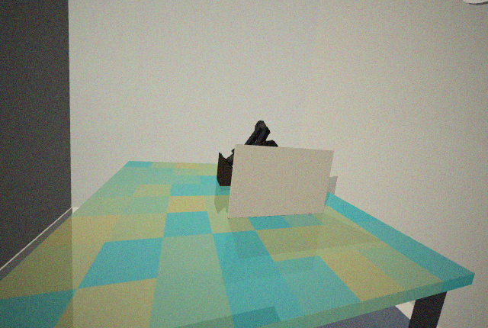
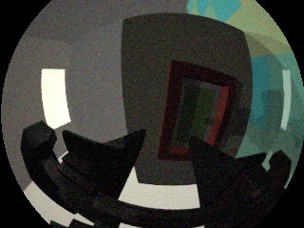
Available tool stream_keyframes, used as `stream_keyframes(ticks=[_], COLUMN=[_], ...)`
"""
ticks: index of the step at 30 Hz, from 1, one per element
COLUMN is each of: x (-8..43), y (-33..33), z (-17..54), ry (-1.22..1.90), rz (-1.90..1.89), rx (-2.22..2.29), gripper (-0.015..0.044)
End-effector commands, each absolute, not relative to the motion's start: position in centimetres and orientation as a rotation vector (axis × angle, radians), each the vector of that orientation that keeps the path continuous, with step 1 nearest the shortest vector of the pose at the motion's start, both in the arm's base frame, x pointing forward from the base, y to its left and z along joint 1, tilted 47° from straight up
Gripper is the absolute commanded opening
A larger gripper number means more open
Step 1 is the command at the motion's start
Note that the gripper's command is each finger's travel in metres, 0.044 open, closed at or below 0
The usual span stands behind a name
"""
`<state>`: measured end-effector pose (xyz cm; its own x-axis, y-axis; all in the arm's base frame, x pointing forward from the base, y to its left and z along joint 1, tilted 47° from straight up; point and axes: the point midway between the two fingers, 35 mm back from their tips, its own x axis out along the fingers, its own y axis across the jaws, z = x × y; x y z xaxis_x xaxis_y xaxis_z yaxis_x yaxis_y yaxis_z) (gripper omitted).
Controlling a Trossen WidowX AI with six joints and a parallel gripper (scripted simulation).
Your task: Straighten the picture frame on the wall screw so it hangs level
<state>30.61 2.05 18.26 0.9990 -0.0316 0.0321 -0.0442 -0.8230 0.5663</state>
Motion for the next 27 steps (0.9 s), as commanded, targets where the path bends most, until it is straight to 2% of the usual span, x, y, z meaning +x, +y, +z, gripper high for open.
stream_keyframes(ticks=[1, 27], x=[32.3, 33.7], y=[1.9, 1.9], z=[17.6, 17.7], ry=[-0.048, -0.048], rz=[0.027, 0.028], rx=[2.541, 2.541], gripper=[0.0260, 0.0260])
